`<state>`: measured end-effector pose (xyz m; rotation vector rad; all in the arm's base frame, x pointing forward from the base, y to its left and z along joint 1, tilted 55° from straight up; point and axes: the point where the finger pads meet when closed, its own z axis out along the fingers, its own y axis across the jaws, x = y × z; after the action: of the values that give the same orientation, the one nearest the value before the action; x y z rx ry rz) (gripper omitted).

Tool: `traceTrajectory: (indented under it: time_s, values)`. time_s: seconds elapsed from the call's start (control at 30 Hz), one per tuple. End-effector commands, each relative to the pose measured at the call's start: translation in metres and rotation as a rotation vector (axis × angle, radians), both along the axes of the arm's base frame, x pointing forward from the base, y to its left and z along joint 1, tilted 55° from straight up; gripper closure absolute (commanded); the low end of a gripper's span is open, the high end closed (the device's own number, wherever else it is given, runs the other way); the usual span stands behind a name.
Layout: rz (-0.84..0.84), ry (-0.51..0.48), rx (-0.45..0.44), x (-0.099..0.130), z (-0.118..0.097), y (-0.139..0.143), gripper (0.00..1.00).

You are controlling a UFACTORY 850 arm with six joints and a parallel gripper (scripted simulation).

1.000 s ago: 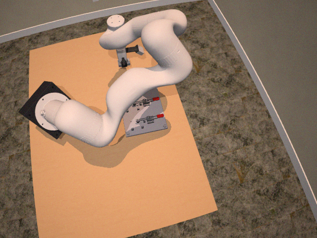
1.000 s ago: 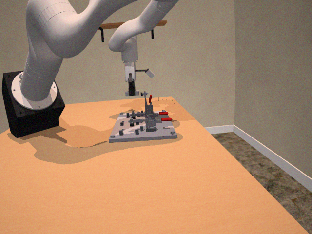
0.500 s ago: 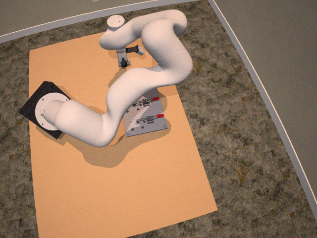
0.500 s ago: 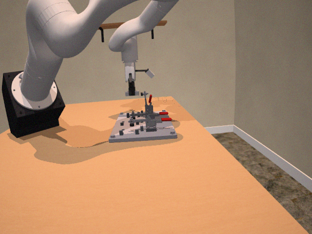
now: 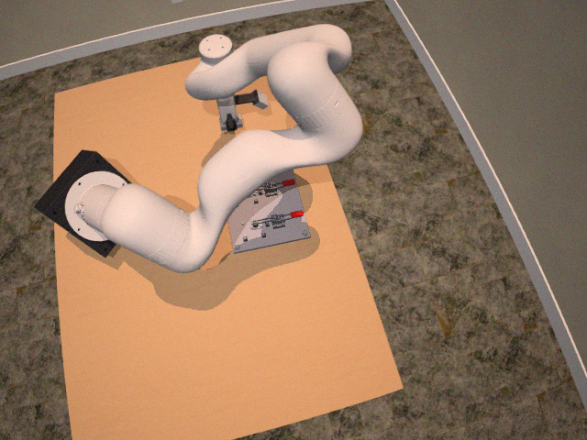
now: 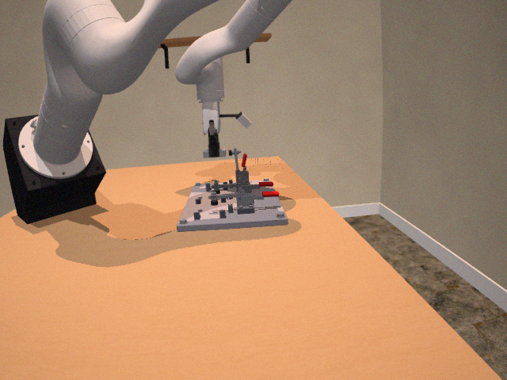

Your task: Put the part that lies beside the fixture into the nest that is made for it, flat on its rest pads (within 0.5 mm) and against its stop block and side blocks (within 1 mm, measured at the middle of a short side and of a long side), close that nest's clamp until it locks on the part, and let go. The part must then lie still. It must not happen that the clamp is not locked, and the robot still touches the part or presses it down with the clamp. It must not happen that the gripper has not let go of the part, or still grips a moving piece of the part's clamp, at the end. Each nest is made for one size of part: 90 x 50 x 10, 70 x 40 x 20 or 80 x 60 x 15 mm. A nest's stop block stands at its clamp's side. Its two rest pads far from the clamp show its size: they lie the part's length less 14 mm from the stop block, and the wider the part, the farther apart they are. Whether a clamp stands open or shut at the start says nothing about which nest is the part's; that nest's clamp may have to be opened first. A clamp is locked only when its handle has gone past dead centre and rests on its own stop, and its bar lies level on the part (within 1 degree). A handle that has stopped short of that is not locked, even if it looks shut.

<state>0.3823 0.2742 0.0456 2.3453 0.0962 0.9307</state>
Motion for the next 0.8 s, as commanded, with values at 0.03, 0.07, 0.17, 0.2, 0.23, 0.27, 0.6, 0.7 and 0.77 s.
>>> traceTrajectory:
  time_s: [0.03, 0.07, 0.17, 0.2, 0.23, 0.27, 0.6, 0.7, 0.77]
  values:
    - [0.001, -0.001, 0.001, -0.001, 0.008, -0.012, 1.0]
    - [0.001, -0.001, 0.001, -0.002, 0.01, -0.015, 1.0]
    - [0.001, -0.001, 0.001, -0.003, 0.017, -0.026, 1.0]
    - [0.001, -0.001, 0.001, -0.003, 0.019, -0.029, 1.0]
    - [0.001, -0.001, 0.001, -0.004, 0.021, -0.033, 1.0]
    - [0.001, -0.001, 0.001, -0.004, 0.024, -0.037, 1.0]
    - [0.001, -0.001, 0.001, -0.007, 0.041, -0.064, 1.0]
    - [0.001, -0.001, 0.001, -0.008, 0.047, -0.073, 1.0]
    - [0.001, -0.001, 0.001, -0.008, 0.05, -0.078, 1.0]
